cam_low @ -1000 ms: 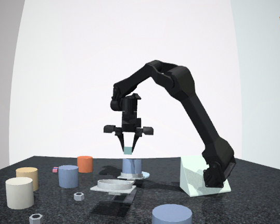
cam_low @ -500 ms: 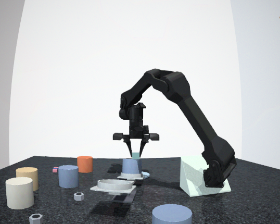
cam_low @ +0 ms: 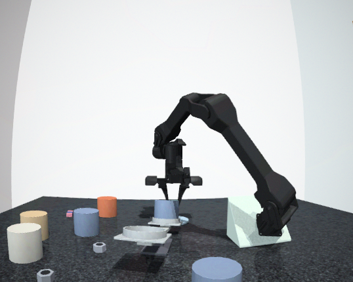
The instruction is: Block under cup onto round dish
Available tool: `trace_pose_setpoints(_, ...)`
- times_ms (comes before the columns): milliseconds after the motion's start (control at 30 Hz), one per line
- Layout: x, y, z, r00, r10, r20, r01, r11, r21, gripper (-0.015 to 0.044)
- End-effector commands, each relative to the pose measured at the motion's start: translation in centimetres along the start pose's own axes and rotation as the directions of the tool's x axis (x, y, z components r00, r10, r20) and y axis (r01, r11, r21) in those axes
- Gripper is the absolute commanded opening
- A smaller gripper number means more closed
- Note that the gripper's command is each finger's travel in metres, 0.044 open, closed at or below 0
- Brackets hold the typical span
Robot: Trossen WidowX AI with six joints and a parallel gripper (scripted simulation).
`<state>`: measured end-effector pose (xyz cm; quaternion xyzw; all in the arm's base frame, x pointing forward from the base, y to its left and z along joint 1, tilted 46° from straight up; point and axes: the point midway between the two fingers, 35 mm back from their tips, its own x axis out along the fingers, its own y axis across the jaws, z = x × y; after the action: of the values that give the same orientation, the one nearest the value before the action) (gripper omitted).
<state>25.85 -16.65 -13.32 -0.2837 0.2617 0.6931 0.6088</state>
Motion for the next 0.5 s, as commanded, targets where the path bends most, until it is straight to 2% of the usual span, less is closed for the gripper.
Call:
trace_pose_setpoints(0,1.5,0.1,0.1,1.000,0.001,0.007,-0.001,1.000,0.007,0.0000)
trace_pose_setpoints(467,3.2,0.1,0.2,1.000,0.000,0.007,0.000,1.000,0.007,0.0000)
